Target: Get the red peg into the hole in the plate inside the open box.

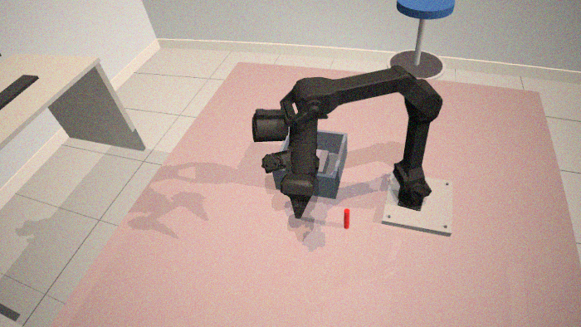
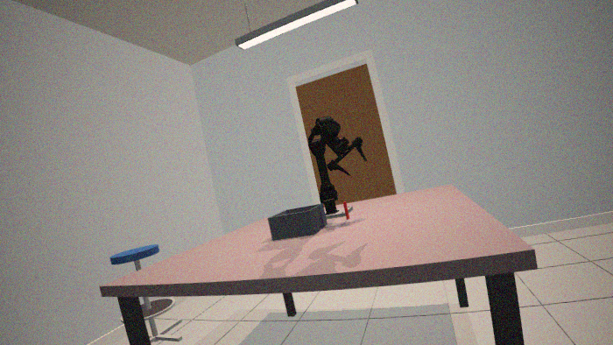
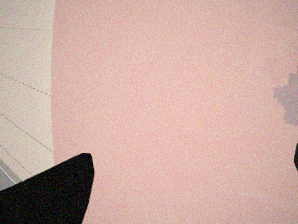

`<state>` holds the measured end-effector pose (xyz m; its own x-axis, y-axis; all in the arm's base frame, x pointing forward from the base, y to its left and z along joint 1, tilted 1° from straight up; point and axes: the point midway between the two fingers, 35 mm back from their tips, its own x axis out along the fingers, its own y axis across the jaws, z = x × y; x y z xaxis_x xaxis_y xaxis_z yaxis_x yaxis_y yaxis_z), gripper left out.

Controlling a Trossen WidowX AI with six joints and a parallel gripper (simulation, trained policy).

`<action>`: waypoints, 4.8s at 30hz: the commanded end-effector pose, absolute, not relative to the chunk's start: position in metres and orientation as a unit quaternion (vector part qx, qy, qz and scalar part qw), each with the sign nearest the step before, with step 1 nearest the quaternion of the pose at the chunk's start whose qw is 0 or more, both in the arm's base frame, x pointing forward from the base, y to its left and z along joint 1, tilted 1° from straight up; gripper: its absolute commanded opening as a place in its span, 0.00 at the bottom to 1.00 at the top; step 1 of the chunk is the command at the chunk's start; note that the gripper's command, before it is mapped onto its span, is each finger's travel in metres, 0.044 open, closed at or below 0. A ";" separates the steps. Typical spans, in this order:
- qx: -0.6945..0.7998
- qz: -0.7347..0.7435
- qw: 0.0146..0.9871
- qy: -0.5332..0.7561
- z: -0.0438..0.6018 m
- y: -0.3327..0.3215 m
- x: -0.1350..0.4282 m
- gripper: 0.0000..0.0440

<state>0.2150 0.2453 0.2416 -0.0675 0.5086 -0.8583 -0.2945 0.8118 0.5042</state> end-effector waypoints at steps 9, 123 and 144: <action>0.130 0.129 0.658 0.730 0.209 0.217 0.192 1.00; 0.282 -0.363 0.728 0.508 0.116 -0.006 0.308 0.01; 0.245 -0.302 0.723 0.571 0.084 -0.022 0.317 0.36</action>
<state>0.3153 -0.0196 0.0892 0.1867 -0.1626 -0.9689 0.7262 0.6870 0.0247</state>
